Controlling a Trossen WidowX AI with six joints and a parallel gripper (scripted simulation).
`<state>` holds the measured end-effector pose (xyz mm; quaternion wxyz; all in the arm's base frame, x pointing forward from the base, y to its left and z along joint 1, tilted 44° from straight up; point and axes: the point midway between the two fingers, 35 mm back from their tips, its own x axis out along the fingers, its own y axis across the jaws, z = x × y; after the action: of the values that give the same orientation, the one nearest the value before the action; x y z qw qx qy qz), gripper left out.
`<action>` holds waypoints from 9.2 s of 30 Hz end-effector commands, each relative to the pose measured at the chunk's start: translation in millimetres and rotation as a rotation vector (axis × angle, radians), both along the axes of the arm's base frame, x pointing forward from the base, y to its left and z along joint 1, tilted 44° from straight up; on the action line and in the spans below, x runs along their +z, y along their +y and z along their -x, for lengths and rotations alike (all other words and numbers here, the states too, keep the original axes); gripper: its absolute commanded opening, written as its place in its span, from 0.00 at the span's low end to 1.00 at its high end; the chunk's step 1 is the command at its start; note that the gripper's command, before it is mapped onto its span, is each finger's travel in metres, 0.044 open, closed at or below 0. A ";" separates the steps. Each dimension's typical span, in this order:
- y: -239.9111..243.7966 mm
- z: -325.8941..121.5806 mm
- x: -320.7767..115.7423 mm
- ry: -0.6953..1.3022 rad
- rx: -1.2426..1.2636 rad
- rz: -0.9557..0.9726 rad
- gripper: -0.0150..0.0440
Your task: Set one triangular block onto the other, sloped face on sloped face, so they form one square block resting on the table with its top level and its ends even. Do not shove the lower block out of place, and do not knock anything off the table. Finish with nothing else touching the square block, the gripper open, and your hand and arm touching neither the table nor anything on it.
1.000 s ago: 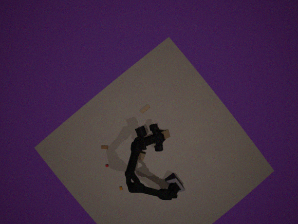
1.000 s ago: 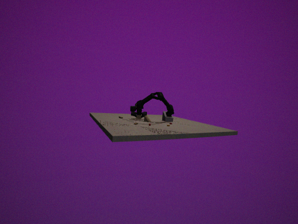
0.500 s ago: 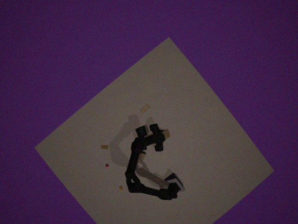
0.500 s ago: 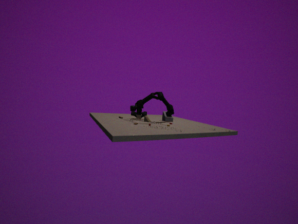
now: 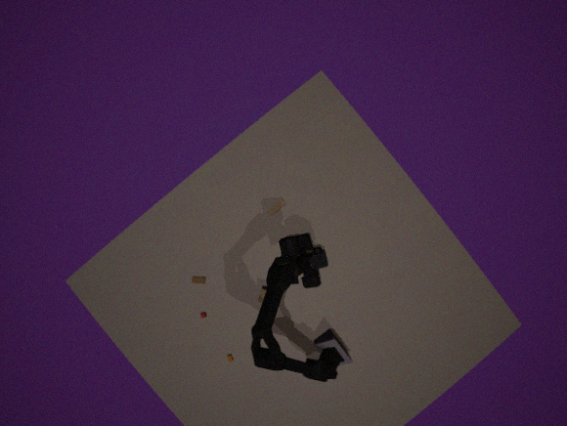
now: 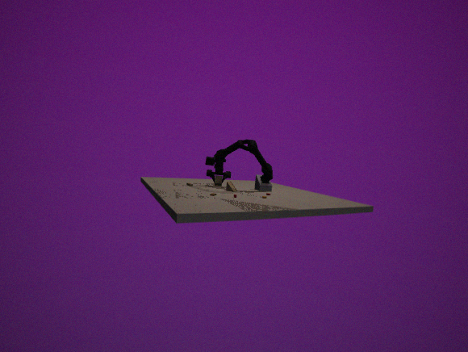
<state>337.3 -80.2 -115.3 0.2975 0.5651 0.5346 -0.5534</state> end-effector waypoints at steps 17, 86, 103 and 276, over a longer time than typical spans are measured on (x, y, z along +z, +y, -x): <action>-37.4 12.3 -9.7 -0.134 -0.133 -0.491 0.25; -38.9 4.2 35.8 0.095 0.063 0.130 1.00; -32.6 8.3 -4.0 0.077 0.073 0.266 1.00; -83.1 11.0 81.1 0.253 -0.799 -0.345 0.25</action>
<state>325.3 -167.7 -41.5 -0.1454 0.6885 0.3552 -0.6153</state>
